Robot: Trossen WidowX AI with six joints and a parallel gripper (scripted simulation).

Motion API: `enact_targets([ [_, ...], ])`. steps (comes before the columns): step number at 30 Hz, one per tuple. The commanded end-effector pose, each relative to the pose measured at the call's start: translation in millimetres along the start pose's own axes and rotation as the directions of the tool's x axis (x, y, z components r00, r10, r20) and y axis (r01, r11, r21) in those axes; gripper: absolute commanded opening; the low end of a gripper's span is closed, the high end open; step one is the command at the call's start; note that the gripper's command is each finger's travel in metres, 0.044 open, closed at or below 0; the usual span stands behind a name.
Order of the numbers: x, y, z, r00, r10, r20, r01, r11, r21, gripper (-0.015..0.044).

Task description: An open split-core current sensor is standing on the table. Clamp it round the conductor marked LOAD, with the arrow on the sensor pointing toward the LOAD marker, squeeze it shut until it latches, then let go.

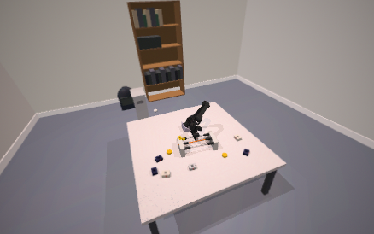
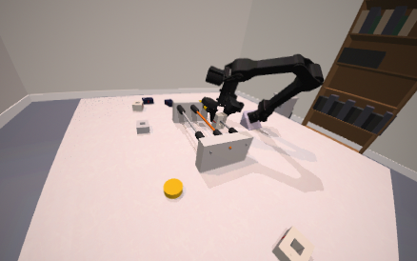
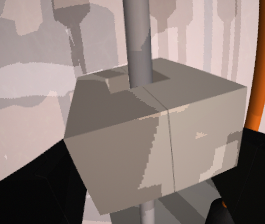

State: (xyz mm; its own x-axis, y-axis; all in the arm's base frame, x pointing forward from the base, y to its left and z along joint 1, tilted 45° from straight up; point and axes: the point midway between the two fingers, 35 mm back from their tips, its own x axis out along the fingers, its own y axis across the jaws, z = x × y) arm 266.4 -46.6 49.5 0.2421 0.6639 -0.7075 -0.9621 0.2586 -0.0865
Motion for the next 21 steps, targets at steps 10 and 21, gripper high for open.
enact_targets([
  [10, -0.2, 0.2, 0.2, 1.000, 0.001, 0.001, -0.001, 1.000, 0.001, 0.0276],
  [21, -0.2, 0.2, 0.2, 1.000, 0.001, 0.001, -0.001, 1.000, 0.001, 0.0276],
])
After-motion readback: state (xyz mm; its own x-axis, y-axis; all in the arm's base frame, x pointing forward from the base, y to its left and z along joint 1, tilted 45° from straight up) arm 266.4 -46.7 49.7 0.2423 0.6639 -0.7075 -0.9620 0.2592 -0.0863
